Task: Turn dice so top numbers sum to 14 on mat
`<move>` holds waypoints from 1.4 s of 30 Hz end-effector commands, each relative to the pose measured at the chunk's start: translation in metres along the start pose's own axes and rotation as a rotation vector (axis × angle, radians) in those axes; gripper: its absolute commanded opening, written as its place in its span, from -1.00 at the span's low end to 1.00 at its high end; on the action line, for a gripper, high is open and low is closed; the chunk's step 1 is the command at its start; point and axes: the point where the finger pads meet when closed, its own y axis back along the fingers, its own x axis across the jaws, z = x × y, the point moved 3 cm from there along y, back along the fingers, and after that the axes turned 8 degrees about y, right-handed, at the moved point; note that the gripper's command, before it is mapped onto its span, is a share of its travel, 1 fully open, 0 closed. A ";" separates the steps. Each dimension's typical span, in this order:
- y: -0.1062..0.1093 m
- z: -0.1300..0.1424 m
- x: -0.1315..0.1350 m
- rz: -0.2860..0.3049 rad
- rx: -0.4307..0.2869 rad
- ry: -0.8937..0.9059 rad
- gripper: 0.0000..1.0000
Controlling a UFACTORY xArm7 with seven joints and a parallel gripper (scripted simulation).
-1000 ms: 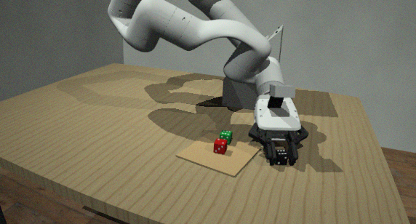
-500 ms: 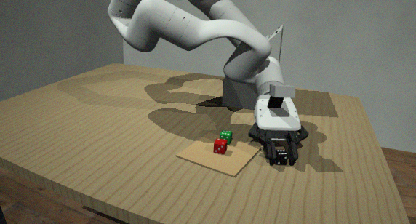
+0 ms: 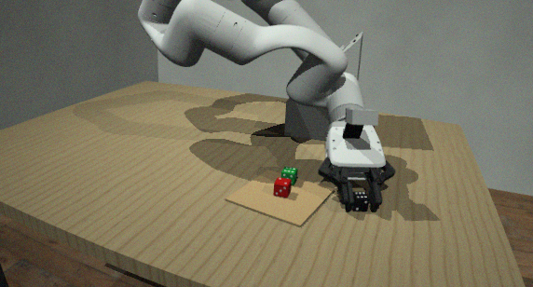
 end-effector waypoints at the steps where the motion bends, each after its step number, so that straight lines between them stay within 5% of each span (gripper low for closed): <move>1: 0.000 -0.002 0.000 -0.001 0.003 -0.001 -0.17; 21: 0.008 -0.002 0.000 -0.001 0.003 -0.001 -0.17; 32: 0.045 -0.002 0.000 -0.001 0.003 -0.001 -0.17; 42: 0.050 -0.002 0.000 -0.001 0.003 -0.001 -0.17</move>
